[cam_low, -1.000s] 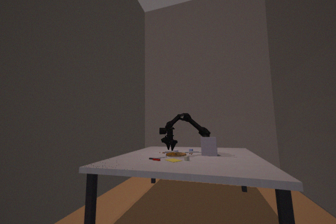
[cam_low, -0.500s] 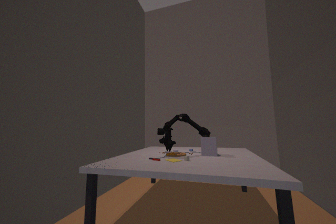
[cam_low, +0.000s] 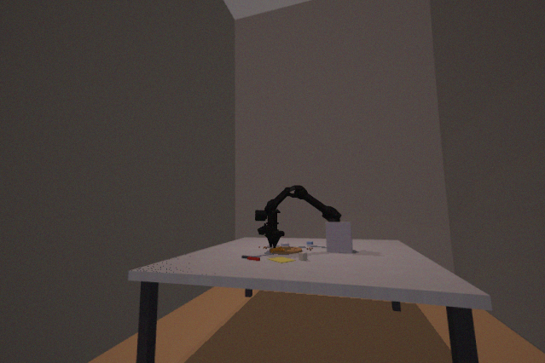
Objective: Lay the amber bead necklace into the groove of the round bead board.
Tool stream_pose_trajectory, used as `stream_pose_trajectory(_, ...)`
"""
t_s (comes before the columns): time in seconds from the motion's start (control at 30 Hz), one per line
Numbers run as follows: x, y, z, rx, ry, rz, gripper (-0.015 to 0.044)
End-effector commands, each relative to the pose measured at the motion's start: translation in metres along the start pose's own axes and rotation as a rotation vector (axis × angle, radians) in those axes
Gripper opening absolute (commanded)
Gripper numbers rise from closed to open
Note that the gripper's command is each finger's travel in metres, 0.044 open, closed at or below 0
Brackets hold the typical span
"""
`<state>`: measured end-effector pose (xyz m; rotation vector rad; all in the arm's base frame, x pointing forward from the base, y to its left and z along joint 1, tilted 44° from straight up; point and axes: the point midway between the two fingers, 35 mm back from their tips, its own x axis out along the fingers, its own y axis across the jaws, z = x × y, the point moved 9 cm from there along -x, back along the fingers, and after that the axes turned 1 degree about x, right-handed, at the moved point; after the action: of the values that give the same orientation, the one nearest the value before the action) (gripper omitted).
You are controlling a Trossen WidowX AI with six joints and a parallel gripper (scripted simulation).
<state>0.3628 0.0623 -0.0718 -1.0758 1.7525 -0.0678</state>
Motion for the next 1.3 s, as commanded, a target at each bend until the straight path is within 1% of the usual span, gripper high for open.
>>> stream_pose_trajectory(0.0,0.0103,0.0008,-0.0014,-0.008,0.01,-0.001,0.02)
stream_pose_trajectory(0.37,0.0174,0.0009,-0.0015,-0.008,0.011,-0.001,0.02)
stream_pose_trajectory(0.6,0.0151,0.0005,-0.0007,-0.002,0.007,0.003,0.0016)
stream_pose_trajectory(0.63,0.0151,0.0005,-0.0007,-0.002,0.007,0.003,0.0)
stream_pose_trajectory(1.27,0.0151,0.0005,-0.0007,-0.002,0.007,0.003,0.0)
